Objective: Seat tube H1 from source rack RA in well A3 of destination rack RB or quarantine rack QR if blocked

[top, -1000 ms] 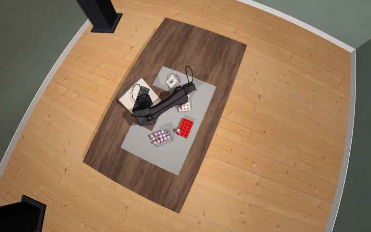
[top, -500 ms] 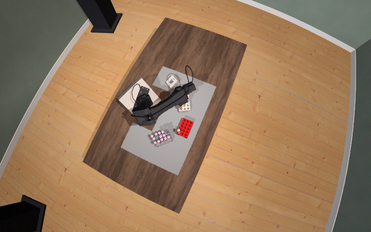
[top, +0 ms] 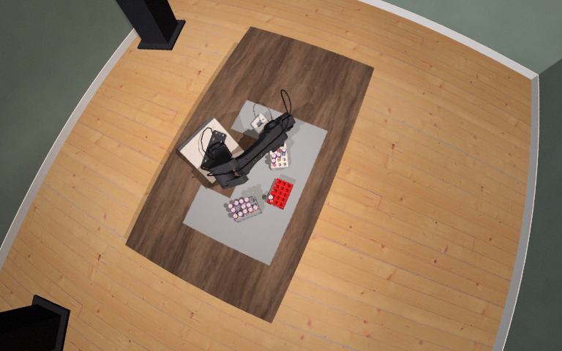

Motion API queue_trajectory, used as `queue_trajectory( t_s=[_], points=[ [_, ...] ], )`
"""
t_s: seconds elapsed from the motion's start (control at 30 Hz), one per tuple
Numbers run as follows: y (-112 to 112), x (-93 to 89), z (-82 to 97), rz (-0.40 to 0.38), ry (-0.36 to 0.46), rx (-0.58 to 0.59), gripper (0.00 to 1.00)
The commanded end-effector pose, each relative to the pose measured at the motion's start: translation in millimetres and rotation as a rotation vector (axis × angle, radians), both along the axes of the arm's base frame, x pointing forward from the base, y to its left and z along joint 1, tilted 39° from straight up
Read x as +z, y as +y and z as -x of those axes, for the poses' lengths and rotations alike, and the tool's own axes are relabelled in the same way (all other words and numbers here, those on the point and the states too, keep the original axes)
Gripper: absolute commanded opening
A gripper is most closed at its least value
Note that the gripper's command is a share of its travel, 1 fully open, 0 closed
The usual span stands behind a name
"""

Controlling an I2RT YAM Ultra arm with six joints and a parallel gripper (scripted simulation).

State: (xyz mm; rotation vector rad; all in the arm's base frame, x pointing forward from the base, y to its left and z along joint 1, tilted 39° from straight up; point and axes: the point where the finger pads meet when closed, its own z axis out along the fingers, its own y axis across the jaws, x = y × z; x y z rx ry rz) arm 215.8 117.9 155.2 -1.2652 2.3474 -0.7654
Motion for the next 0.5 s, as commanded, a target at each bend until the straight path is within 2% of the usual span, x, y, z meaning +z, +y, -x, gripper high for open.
queue_trajectory(
  t_s=[0.0,0.07,0.17,0.23,0.47],
  points=[
    [23.6,4.7,-3.8,-0.053,-0.048,-0.021,0.0],
    [30.9,1.2,-2.5,-0.053,-0.048,-0.021,0.0],
    [26.8,0.8,-0.1,-0.034,-0.036,-0.021,0.0],
    [25.7,7.9,0.5,-0.063,-0.053,-0.021,0.0],
    [26.6,8.0,0.3,-0.068,-0.054,-0.021,0.0]
  ],
)
